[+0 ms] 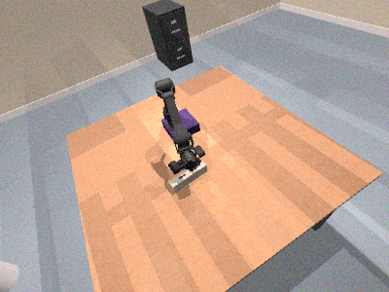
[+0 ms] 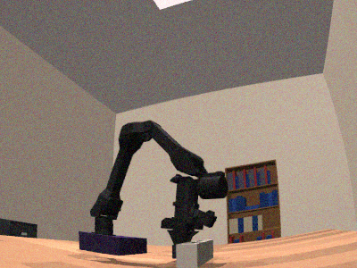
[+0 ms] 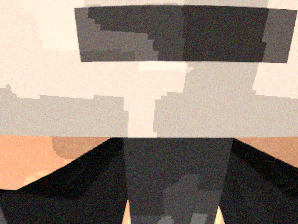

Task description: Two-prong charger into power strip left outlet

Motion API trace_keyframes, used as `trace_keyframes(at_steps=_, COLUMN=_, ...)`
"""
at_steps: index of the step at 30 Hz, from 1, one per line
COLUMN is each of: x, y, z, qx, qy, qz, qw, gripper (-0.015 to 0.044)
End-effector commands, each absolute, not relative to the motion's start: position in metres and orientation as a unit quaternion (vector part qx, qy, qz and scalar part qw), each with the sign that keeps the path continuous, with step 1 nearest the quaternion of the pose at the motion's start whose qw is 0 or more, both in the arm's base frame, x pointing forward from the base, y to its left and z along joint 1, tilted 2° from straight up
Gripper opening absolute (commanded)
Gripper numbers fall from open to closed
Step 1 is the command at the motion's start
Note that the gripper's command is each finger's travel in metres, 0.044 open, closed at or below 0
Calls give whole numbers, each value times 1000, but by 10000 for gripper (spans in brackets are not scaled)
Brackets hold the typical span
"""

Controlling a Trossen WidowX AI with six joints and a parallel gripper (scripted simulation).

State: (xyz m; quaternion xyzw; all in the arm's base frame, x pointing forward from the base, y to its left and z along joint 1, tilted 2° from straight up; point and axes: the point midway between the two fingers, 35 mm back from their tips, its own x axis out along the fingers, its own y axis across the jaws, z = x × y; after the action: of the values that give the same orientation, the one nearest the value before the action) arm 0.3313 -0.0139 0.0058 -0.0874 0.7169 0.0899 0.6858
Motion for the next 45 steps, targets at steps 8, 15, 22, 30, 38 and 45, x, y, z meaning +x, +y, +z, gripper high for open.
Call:
trace_keyframes(at_steps=8, x=332, y=-14, z=6, qx=-88, qy=716, qz=90, qw=687, gripper=157)
trace_keyframes(at_steps=15, x=332, y=-14, z=6, qx=-88, qy=716, qz=90, qw=687, gripper=341)
trace_keyframes(at_steps=22, x=331, y=-14, z=6, qx=-88, qy=715, qz=90, qw=687, gripper=440)
trace_keyframes(at_steps=30, x=329, y=-15, z=6, qx=-88, qy=713, qz=90, qw=689, gripper=440)
trace_keyframes(at_steps=38, x=327, y=-15, z=5, qx=-88, qy=711, qz=91, qw=691, gripper=440)
trace_keyframes(at_steps=45, x=325, y=-16, z=5, qx=-88, qy=710, qz=91, qw=693, gripper=440)
